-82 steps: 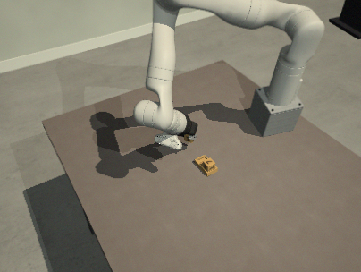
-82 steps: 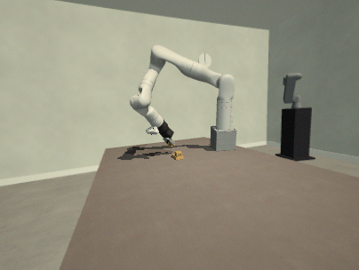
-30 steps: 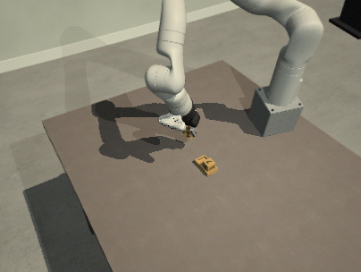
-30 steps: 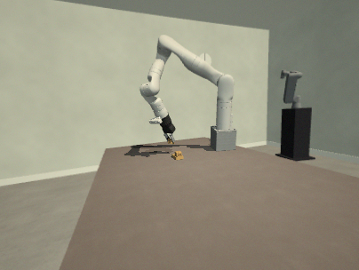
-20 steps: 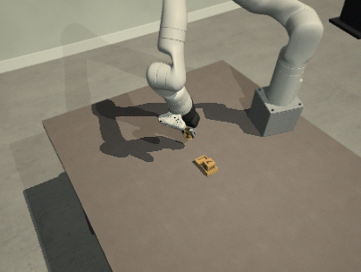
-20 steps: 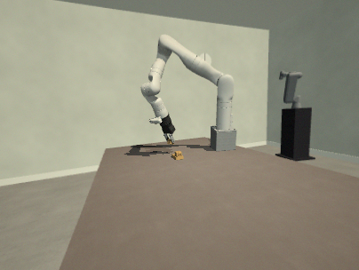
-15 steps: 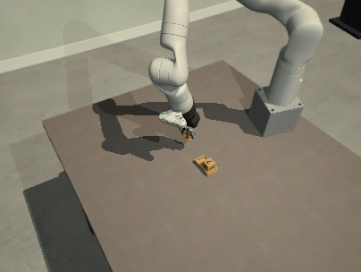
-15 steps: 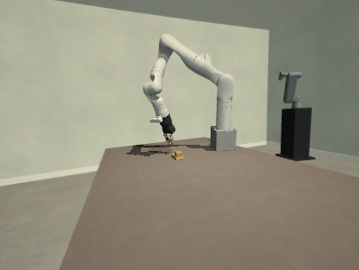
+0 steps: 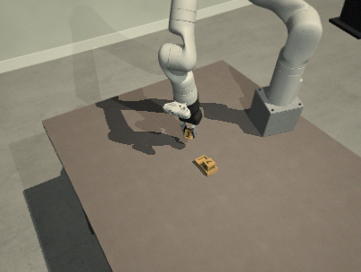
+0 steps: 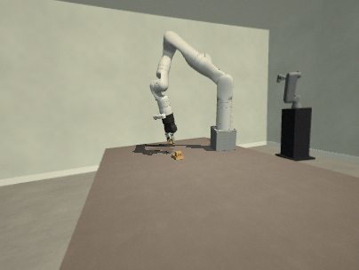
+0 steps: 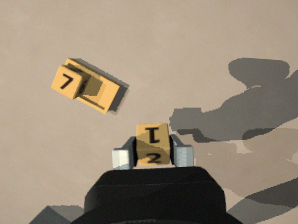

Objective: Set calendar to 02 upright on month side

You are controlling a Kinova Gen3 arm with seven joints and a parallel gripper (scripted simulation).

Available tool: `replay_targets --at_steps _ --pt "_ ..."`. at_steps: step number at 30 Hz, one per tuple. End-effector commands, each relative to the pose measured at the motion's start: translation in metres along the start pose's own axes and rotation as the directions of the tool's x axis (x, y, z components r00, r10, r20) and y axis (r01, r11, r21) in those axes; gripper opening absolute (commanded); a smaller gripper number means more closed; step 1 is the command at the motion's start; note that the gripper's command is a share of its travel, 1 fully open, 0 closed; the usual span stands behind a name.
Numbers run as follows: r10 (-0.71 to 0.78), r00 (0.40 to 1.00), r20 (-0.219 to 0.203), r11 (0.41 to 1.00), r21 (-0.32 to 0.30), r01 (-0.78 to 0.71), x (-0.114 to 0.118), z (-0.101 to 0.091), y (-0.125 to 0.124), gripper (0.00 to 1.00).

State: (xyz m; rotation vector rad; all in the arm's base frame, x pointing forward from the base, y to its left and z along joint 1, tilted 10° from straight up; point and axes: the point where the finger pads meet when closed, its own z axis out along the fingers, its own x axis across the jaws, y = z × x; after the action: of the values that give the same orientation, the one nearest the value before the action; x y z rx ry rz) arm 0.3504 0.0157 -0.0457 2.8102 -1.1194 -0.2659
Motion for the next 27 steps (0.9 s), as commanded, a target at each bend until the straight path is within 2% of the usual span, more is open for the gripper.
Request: replay_targets --at_steps 1,12,20,27 --pt "0.013 1.000 -0.007 1.000 0.021 -0.012 0.0037 -0.0030 0.0042 0.60" --pt "0.013 1.000 -0.008 0.999 0.030 -0.013 0.0040 -0.0029 0.0043 0.60" --pt "0.015 1.000 -0.012 0.998 0.066 -0.014 0.0068 -0.0012 0.0046 0.60" --pt "0.016 1.000 -0.015 0.988 0.156 -0.014 0.0091 0.0000 0.0028 0.60"
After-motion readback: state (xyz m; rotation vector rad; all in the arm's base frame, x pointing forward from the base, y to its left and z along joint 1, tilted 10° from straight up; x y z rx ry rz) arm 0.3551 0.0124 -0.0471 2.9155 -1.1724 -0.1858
